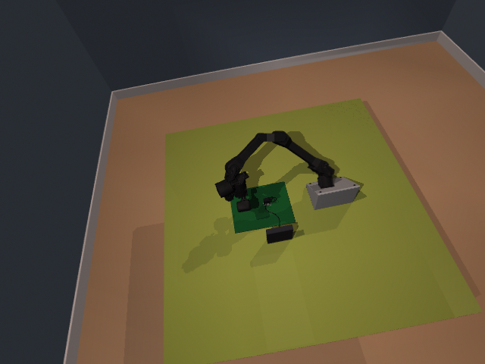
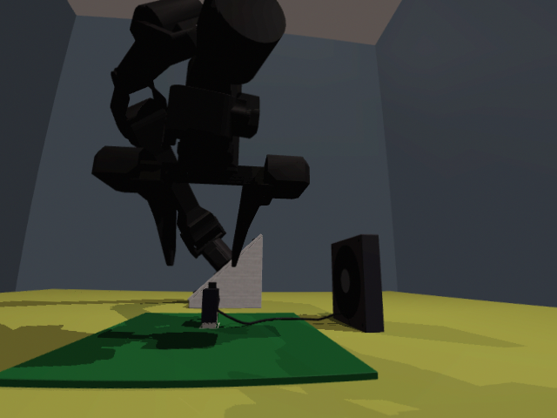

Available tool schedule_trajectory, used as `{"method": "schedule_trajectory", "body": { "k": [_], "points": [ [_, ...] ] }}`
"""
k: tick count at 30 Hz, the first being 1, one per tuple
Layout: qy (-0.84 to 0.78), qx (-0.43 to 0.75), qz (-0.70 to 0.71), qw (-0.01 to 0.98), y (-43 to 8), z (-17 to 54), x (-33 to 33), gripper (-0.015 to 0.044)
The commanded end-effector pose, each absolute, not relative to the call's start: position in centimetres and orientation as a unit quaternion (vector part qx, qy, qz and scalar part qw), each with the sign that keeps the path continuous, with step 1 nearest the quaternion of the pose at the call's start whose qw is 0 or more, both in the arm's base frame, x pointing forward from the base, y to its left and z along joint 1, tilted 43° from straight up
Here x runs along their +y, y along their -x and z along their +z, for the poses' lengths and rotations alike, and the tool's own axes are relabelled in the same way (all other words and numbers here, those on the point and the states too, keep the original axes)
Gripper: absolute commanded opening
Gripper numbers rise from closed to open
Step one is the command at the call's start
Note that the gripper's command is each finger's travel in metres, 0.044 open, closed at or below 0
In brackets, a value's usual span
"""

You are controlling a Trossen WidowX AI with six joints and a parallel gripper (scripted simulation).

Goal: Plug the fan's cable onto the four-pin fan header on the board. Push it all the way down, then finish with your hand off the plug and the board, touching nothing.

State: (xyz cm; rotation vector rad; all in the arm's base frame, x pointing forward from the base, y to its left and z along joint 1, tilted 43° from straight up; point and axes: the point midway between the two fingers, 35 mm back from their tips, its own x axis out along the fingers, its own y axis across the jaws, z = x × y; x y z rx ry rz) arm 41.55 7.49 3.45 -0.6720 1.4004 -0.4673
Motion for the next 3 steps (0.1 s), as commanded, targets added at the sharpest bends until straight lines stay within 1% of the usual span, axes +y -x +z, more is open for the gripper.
{"method": "schedule_trajectory", "body": {
  "k": [1, 3],
  "points": [
    [0.304, 0.625, -0.207, 0.689, -42.30, 3.55, 7.65, 0.0260],
    [0.304, 0.625, -0.207, 0.689, -42.30, 3.55, 7.65, 0.0260]
  ]
}}
